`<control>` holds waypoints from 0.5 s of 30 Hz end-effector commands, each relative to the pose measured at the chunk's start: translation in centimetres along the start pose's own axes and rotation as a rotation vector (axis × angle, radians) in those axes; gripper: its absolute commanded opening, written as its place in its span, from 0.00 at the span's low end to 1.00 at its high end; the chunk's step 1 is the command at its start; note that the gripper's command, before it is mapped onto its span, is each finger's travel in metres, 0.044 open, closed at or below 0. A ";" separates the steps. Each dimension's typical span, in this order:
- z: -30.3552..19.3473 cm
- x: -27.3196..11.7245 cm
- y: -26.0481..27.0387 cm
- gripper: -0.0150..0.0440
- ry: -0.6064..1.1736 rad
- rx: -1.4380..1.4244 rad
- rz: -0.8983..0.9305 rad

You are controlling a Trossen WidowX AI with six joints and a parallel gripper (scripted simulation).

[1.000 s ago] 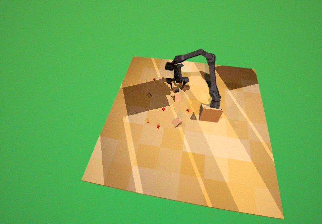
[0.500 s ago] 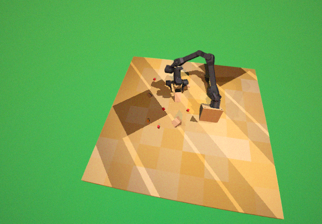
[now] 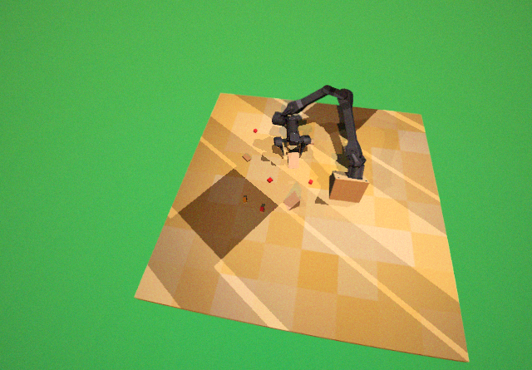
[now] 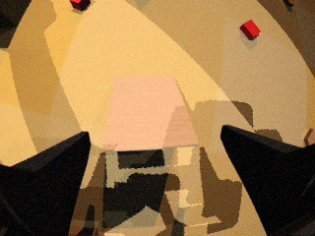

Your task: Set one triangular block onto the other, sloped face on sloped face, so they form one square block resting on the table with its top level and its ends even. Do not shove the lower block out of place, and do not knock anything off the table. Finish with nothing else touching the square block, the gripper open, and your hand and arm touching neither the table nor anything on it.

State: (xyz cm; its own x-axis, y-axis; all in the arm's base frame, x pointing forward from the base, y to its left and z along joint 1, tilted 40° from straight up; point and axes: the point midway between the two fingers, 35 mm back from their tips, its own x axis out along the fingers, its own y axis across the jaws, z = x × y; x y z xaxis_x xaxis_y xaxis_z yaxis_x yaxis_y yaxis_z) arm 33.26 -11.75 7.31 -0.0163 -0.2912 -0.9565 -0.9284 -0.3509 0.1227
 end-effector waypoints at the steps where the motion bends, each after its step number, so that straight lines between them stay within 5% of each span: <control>1: 0.0 1.1 0.3 1.00 -0.003 -0.001 0.013; 15: -0.1 3.2 0.5 1.00 -0.003 -0.001 0.013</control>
State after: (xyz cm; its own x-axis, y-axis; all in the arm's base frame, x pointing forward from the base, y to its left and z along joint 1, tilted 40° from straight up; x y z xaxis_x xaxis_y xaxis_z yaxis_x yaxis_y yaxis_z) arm 33.19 -12.62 5.11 -0.0161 -0.2926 -0.9561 -0.9284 -0.3506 0.1229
